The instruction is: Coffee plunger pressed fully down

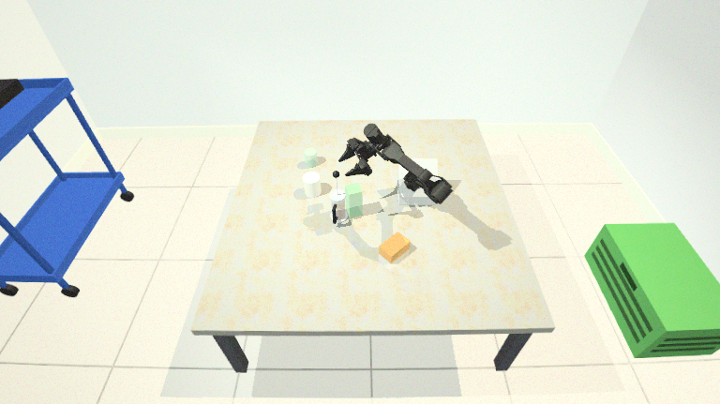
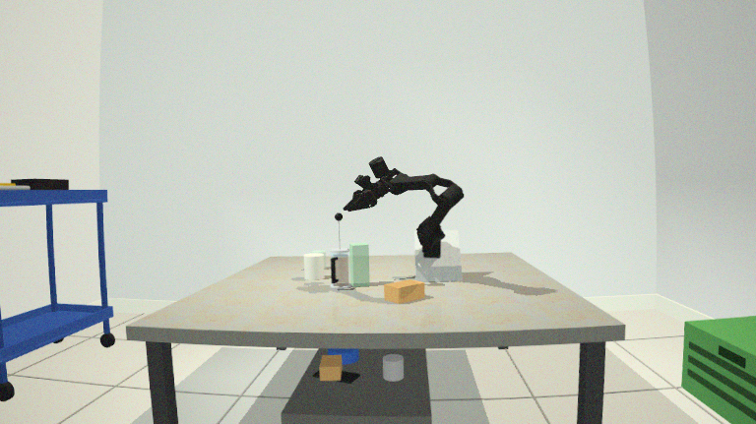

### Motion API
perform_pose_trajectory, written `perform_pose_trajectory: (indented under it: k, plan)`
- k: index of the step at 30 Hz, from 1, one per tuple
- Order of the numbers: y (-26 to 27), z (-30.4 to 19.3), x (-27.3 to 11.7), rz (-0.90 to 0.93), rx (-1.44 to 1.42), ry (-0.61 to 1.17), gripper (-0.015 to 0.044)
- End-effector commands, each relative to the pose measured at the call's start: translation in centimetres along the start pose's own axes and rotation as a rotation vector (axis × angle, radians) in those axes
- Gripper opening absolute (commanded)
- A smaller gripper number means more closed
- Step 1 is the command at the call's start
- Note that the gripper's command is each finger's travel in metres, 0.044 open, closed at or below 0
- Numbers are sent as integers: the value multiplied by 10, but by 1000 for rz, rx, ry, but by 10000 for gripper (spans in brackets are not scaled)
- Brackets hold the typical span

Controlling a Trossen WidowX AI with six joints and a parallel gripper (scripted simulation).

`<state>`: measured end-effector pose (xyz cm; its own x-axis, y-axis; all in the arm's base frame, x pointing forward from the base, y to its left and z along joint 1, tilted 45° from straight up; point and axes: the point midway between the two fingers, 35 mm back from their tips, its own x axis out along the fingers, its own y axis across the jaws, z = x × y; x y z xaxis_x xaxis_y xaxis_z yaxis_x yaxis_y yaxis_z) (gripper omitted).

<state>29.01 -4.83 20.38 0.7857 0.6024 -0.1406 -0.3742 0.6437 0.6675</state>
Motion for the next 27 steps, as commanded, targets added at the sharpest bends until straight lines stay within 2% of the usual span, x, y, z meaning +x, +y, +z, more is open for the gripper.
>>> perform_pose_trajectory:
  k: [1, 26, 27]
  plan:
    - [0, -3, 3, -6, 0, 8, 440]
    - [1, -3, 40, -4, -1, 5, 440]
    - [1, -3, 40, -4, -1, 5, 414]
